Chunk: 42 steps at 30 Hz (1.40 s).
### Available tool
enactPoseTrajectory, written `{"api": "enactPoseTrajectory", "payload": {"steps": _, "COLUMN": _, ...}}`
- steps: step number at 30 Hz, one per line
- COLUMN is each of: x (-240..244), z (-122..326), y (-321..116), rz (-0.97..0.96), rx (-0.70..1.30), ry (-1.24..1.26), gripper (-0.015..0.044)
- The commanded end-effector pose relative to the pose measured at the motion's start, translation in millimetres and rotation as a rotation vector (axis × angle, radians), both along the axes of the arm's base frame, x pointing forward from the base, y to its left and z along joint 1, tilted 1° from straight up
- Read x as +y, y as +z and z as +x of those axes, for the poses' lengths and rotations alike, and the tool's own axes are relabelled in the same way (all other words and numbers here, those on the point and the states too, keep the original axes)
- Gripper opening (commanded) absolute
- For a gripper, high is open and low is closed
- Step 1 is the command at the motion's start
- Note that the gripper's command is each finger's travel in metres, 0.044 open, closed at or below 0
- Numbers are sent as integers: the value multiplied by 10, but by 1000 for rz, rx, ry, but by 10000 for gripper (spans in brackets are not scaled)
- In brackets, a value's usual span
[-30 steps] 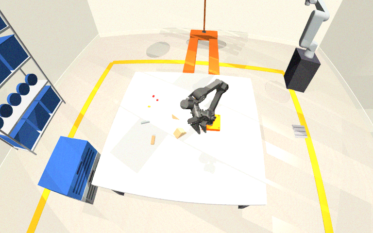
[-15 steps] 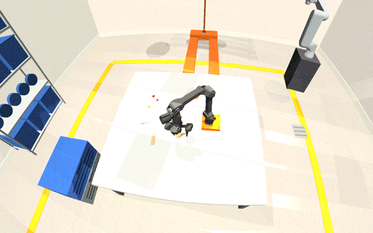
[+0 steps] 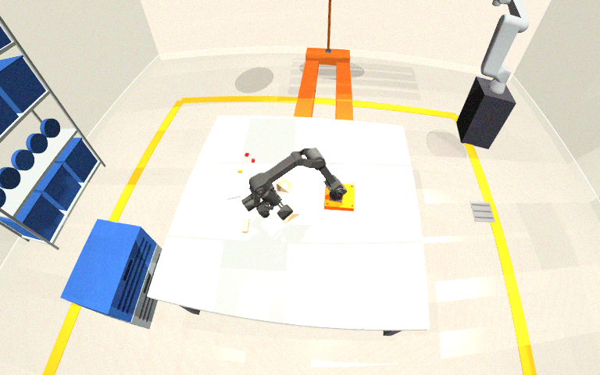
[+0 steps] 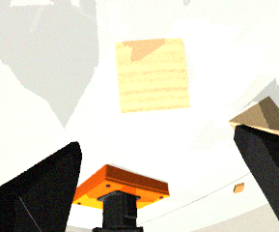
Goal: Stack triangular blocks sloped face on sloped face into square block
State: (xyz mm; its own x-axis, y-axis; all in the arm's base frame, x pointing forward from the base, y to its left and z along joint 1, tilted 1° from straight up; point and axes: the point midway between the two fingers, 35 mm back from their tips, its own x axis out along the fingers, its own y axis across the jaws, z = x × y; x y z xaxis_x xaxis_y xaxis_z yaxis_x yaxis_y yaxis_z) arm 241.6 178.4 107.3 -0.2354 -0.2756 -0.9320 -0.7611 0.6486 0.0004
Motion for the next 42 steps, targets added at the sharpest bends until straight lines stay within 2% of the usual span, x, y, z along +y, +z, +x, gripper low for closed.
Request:
{"api": "enactPoseTrajectory", "payload": {"steps": 1, "x": -14, "z": 19, "y": -38, "rz": -14, "rx": -6, "ry": -11, "gripper": 440}}
{"api": "enactPoseTrajectory", "payload": {"steps": 16, "x": -267, "z": -138, "y": -899, "rz": -17, "rx": -4, "ry": -11, "gripper": 440}}
{"api": "enactPoseTrajectory", "payload": {"steps": 25, "x": -276, "z": -172, "y": -934, "rz": -17, "rx": -4, "ry": -11, "gripper": 440}}
{"api": "enactPoseTrajectory", "payload": {"steps": 30, "x": -271, "z": -164, "y": -927, "rz": -16, "rx": -2, "ry": -15, "gripper": 309}}
{"api": "enactPoseTrajectory", "payload": {"steps": 37, "x": -271, "z": -164, "y": -927, "rz": -16, "rx": -2, "ry": -15, "gripper": 262}}
{"api": "enactPoseTrajectory", "payload": {"steps": 42, "x": -268, "z": -160, "y": -897, "rz": -16, "rx": -2, "ry": -15, "gripper": 131}}
